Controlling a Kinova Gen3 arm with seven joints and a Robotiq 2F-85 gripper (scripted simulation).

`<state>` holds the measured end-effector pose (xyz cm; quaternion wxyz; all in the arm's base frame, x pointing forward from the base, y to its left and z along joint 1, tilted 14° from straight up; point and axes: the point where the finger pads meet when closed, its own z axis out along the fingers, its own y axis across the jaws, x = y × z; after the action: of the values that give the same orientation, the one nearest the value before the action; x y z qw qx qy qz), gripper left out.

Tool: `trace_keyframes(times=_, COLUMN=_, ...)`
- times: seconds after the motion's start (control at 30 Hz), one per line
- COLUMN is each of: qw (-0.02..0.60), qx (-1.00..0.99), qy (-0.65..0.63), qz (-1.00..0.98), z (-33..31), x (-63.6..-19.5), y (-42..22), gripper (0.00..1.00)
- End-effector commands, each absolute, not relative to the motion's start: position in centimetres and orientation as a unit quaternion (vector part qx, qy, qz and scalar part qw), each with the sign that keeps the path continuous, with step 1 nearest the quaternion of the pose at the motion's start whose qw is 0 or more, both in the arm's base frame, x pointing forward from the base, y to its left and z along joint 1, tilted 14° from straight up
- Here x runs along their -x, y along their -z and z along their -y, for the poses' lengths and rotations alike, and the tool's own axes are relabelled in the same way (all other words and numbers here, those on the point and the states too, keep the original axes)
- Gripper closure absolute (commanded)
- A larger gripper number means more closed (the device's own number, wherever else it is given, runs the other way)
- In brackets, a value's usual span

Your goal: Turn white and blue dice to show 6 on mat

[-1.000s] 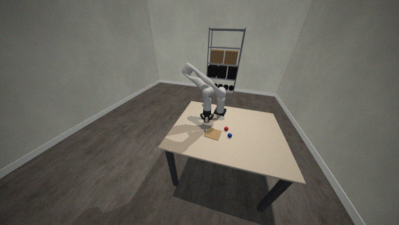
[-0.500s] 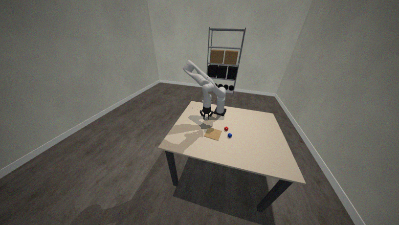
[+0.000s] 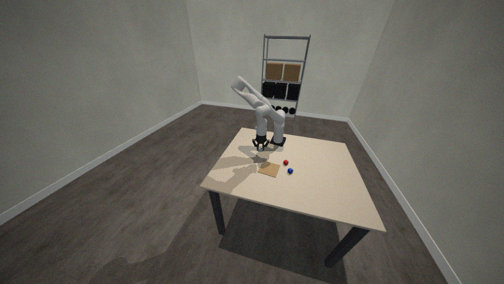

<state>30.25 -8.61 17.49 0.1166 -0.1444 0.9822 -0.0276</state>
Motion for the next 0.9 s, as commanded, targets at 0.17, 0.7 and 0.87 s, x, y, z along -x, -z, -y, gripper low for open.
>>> trace_keyframes(times=0.17, qw=0.114, qx=0.129, qy=0.027, qz=-0.985, z=8.69, x=-30.23, y=-17.59, gripper=0.74)
trace_keyframes(times=0.7, qw=0.101, qx=0.020, qy=0.008, qz=-0.995, z=8.36, x=-30.32, y=-17.23, gripper=0.74)
trace_keyframes(times=0.87, qw=0.093, qx=-0.050, qy=-0.001, qz=-0.994, z=8.20, x=-30.43, y=-17.04, gripper=0.74)
